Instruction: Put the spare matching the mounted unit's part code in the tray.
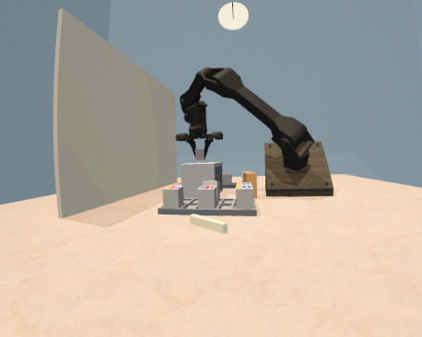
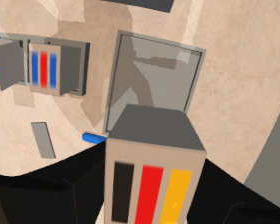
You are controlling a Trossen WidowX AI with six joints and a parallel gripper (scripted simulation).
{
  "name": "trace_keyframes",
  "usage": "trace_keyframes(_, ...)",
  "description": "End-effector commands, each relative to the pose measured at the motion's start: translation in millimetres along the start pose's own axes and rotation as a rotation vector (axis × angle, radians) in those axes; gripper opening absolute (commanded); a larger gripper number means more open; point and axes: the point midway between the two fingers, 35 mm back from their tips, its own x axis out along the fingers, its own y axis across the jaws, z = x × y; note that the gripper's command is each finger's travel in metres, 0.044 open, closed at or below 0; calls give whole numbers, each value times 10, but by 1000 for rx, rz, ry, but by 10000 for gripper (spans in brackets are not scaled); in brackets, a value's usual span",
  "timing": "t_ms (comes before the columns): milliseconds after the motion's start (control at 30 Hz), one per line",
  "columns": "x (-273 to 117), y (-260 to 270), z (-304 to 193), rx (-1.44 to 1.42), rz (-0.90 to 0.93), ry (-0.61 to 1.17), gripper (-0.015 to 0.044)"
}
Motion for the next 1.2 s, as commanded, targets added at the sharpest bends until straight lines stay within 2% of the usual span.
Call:
trace_keyframes(0, 49, 10, 6, 10, -1, -7, 0)
trace_keyframes(1167, 328, -3, 3, 10, -2, -8, 0)
